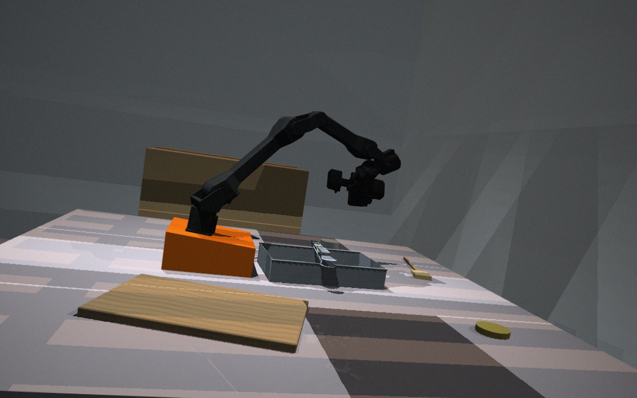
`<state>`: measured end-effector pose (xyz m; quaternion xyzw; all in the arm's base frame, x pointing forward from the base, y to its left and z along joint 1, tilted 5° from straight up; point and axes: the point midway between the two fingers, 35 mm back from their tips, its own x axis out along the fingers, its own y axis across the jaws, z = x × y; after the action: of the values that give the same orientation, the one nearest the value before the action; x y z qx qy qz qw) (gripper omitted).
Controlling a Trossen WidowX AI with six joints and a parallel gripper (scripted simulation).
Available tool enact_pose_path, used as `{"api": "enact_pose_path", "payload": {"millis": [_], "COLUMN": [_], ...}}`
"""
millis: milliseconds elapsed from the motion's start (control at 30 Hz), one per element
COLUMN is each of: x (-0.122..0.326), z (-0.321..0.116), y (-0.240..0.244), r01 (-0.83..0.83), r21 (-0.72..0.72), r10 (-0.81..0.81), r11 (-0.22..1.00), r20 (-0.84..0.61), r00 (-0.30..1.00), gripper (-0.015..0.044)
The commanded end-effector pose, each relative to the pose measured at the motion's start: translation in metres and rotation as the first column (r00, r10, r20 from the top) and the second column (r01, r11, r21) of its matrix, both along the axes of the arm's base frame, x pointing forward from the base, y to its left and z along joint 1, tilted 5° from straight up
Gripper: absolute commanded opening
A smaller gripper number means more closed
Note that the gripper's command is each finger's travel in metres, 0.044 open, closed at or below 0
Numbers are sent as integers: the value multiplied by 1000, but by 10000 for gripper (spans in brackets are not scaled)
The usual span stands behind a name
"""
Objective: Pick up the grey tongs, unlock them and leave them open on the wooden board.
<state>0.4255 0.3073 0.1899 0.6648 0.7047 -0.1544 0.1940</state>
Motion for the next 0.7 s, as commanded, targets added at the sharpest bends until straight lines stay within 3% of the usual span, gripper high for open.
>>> {"api": "enact_pose_path", "payload": {"millis": [0,133,267,400,500,600,667], "x": [0,-3,-10,-19,-27,-37,-44], "z": [0,-5,-13,-23,-31,-40,-46], "y": [-1,-11,-31,-53,-71,-88,-101], "r01": [-5,-72,-172,-233,-243,-218,-184], "r21": [-3,-54,-195,-389,-547,-701,-765], "r10": [5,82,252,452,598,718,765], "r11": [1000,996,965,891,801,679,618], "r20": [16,226,534,720,755,696,639], "r00": [1000,971,807,526,271,4,-86], "gripper": [374,269,260,260,260,260,260]}}
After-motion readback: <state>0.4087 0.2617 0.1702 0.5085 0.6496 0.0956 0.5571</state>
